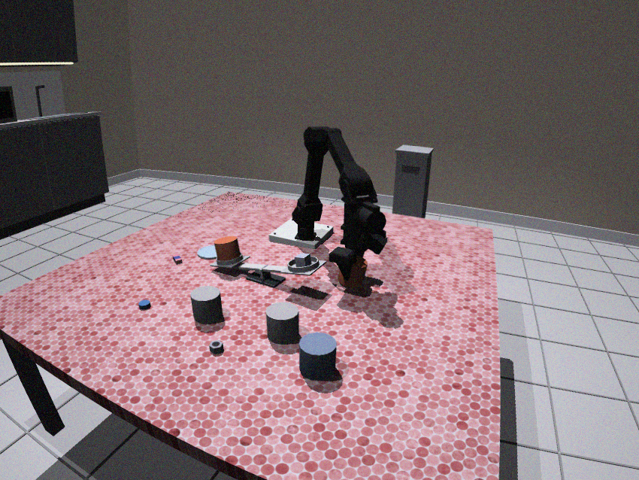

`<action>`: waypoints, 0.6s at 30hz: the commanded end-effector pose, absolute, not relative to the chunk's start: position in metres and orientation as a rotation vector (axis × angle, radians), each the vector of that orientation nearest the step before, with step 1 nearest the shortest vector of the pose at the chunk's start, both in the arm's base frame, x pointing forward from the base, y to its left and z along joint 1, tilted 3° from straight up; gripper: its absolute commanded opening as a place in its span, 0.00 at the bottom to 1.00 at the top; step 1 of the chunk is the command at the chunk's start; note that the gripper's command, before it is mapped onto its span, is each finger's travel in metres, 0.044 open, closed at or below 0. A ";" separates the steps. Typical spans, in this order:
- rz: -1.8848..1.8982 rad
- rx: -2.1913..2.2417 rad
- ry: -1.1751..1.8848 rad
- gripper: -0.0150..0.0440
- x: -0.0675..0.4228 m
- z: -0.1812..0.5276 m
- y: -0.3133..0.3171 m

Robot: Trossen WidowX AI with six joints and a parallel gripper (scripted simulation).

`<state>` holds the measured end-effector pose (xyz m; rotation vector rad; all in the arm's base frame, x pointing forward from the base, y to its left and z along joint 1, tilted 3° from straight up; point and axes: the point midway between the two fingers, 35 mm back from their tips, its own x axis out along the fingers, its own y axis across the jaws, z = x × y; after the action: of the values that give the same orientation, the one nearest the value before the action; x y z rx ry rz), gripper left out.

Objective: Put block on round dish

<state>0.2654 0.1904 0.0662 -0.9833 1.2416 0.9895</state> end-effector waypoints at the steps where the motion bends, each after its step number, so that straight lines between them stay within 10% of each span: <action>1: 0.989 -0.983 1.240 0.43 0.266 0.067 0.191; 14: 0.988 -0.984 1.241 1.00 0.266 0.079 0.190; 18: 0.982 -0.986 1.245 1.00 0.262 0.120 0.187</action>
<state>0.2608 0.1871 0.0942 -0.9875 1.2726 0.9951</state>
